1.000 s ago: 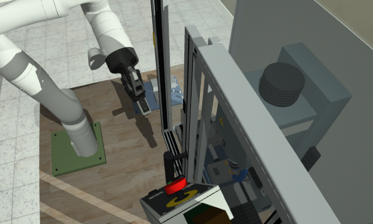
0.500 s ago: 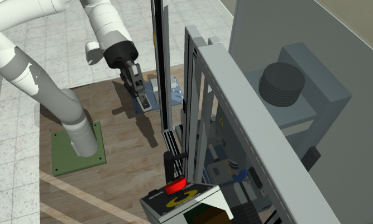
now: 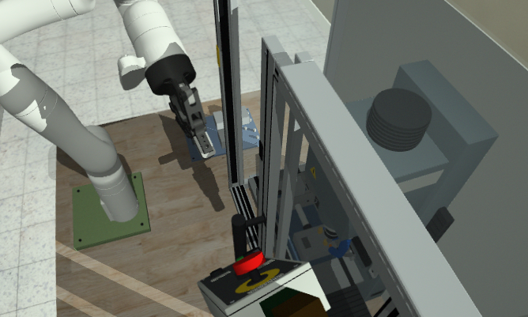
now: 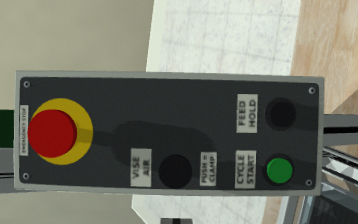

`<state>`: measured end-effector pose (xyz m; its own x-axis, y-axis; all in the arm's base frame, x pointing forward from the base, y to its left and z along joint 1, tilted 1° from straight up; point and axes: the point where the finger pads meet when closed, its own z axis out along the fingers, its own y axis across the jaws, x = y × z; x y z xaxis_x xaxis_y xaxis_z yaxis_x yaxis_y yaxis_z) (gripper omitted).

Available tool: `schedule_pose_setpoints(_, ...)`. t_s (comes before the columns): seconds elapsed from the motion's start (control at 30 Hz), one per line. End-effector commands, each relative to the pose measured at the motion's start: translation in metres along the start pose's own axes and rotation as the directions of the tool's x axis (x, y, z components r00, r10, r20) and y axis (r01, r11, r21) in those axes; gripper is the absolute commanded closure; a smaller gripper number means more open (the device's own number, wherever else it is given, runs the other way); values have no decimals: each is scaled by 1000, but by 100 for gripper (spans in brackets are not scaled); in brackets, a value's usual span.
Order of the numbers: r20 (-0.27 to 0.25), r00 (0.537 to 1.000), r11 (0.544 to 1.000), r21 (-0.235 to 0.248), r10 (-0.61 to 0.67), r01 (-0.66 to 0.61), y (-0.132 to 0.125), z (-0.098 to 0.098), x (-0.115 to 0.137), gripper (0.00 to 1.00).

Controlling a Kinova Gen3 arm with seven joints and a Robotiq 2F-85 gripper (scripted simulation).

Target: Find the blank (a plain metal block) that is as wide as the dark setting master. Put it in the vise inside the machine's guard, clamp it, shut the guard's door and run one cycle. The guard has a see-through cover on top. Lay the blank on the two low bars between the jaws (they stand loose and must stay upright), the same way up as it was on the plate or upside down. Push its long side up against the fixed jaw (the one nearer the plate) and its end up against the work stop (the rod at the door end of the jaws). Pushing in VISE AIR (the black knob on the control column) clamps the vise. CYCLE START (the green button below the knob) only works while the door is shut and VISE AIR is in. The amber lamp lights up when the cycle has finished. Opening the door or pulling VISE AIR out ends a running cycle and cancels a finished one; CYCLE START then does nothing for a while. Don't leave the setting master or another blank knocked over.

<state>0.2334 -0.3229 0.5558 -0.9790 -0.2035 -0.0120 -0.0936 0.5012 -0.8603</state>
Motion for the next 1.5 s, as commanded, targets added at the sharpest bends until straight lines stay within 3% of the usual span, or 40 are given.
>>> schedule_pose_setpoints(0.0, -9, 1000, 1000, 1, -2, 2, 0, 19, 1, 90)
schedule_pose_setpoints(0.43, -11, 1000, 1000, 0, -2, 2, -1, 25, 1, 90)
schedule_pose_setpoints(0.6, -11, 1000, 1000, 0, -2, 2, -1, 53, 3, 90)
schedule_pose_setpoints(1.0, -11, 1000, 1000, 0, -2, 2, -1, 53, 3, 90)
schedule_pose_setpoints(1.17, -11, 1000, 1000, 0, -2, 2, -1, 81, 4, 90)
schedule_pose_setpoints(1.47, -11, 1000, 1000, 0, -2, 2, -1, 81, 4, 90)
